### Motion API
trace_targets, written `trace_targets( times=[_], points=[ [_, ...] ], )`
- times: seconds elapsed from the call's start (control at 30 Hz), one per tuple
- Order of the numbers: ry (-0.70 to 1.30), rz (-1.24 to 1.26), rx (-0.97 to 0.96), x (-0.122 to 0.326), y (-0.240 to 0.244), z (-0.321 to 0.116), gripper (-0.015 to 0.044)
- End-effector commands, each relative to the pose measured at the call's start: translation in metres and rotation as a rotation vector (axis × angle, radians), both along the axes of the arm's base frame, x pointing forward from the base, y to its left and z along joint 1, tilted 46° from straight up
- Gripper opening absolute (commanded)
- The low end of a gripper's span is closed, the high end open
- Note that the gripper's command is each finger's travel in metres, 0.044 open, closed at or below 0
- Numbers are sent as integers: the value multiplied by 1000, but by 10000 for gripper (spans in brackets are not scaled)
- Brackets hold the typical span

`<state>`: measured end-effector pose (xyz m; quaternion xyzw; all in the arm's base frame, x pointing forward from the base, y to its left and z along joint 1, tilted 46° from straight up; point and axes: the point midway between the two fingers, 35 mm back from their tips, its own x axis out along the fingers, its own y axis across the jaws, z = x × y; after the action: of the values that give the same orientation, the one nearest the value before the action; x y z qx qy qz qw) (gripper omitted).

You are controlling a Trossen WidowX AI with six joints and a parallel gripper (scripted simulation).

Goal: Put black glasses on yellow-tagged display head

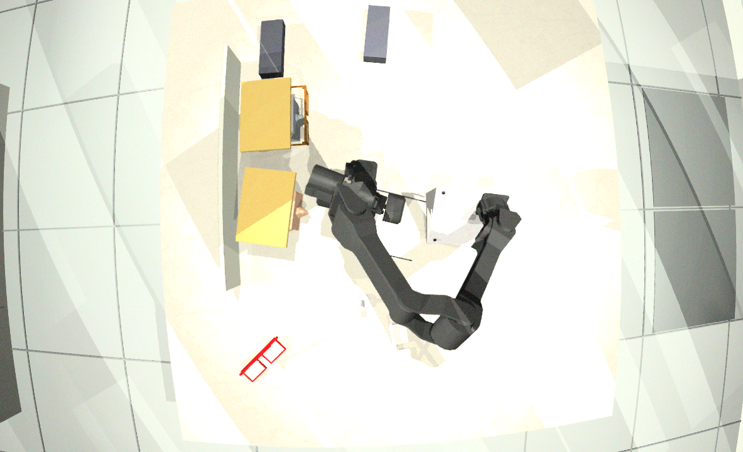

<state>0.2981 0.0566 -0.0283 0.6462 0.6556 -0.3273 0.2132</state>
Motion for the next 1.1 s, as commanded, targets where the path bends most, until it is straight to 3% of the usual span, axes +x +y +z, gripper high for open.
trace_targets(
  times=[0.0, 0.5, 0.63, 1.07],
  points=[
    [11, -5, 8, -3, 4, -3, 0],
    [12, -4, 11, -7, 13, -11, 0],
    [1, 1, 4, -4, 11, -9, 105],
    [4, 0, 5, -7, 10, -7, 107]
  ],
)
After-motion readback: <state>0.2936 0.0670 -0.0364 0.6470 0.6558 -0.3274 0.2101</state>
